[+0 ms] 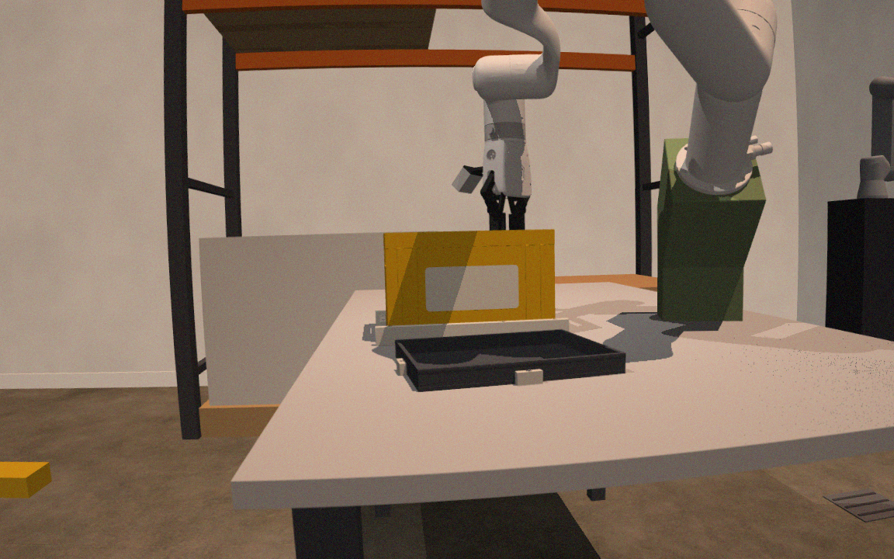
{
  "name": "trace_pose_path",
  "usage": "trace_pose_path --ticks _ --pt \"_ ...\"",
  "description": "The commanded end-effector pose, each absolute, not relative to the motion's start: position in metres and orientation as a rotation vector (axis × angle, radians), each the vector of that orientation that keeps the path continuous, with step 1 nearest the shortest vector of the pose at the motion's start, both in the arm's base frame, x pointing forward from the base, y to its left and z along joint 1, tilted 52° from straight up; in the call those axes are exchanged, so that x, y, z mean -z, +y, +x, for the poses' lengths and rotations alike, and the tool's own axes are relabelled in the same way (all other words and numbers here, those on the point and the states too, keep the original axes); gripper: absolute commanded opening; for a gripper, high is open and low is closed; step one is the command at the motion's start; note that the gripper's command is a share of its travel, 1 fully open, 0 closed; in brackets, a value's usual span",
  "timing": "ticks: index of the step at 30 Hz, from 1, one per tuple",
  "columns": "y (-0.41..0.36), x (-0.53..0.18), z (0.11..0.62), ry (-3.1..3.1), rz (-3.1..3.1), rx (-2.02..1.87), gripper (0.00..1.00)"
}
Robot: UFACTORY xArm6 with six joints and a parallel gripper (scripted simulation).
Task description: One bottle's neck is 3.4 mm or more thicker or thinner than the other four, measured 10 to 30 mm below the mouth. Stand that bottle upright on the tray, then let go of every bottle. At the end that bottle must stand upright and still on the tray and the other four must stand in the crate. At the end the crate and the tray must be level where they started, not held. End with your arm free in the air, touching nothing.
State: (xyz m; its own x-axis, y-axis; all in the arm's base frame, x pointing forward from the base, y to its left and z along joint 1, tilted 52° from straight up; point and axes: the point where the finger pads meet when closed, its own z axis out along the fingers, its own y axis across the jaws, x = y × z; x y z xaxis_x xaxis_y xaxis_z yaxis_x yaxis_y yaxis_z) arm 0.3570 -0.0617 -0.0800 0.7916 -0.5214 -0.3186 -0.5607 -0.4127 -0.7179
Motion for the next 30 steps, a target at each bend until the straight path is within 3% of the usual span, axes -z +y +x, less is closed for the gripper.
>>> trace_pose_path --ticks 1,30 --pt "-0.061 0.082 0.359 0.802 -2.092 -0.052 0.65" --pt "-0.044 0.096 0.364 0.802 -2.092 -0.052 0.65"
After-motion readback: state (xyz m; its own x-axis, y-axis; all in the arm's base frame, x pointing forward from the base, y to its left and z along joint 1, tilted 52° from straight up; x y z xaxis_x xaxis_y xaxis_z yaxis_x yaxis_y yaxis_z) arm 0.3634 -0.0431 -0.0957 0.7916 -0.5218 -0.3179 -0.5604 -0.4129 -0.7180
